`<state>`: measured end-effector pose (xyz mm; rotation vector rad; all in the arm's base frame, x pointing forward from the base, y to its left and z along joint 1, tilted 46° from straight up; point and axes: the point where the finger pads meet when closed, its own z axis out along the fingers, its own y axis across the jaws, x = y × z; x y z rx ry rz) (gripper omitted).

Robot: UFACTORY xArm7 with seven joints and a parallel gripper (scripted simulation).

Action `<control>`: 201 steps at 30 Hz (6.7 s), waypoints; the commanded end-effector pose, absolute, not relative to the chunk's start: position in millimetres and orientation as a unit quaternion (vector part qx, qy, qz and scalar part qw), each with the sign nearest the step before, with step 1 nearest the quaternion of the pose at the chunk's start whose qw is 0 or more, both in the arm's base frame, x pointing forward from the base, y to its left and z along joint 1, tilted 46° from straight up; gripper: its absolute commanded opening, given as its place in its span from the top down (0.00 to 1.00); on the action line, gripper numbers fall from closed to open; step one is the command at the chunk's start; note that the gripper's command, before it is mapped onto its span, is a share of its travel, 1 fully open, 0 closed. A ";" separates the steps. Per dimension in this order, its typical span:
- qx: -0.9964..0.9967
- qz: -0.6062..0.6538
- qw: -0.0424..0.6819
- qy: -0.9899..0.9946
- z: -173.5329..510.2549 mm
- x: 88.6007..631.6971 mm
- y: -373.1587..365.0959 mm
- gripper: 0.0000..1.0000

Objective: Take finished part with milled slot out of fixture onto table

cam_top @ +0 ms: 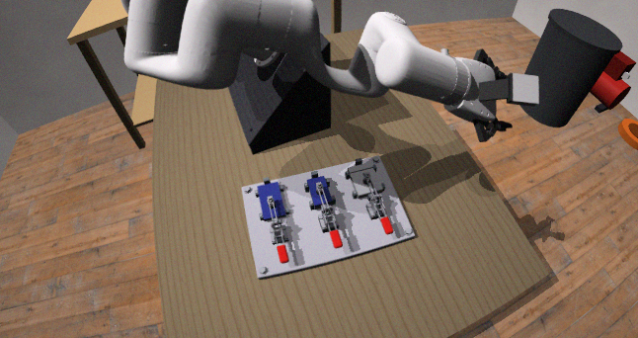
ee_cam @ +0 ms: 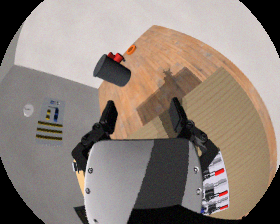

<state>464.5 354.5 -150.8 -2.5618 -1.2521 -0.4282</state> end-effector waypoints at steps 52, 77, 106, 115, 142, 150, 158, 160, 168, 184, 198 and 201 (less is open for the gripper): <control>-0.796 0.063 -0.105 -0.593 -107.2 424.0 280.6 0.00; -0.651 0.228 -0.288 -0.664 -71.2 393.8 218.1 0.00; -0.630 0.247 -0.309 -0.669 -66.6 390.3 210.9 0.00; -0.630 0.247 -0.309 -0.669 -66.6 390.3 210.9 0.00; -0.630 0.247 -0.309 -0.669 -66.6 390.3 210.9 0.00; -0.630 0.247 -0.309 -0.669 -66.6 390.3 210.9 0.00; -0.631 0.246 -0.309 -0.668 -66.6 390.3 210.7 0.00; -0.639 0.243 -0.312 -0.660 -66.3 390.2 209.5 0.00; -0.713 0.204 -0.340 -0.578 -63.0 389.8 197.5 0.00; -0.812 0.134 -0.375 -0.428 -56.7 389.1 178.2 0.00; -0.873 0.068 -0.392 -0.283 -50.5 388.2 161.7 0.00; -0.883 0.053 -0.394 -0.250 -49.0 388.0 158.0 0.00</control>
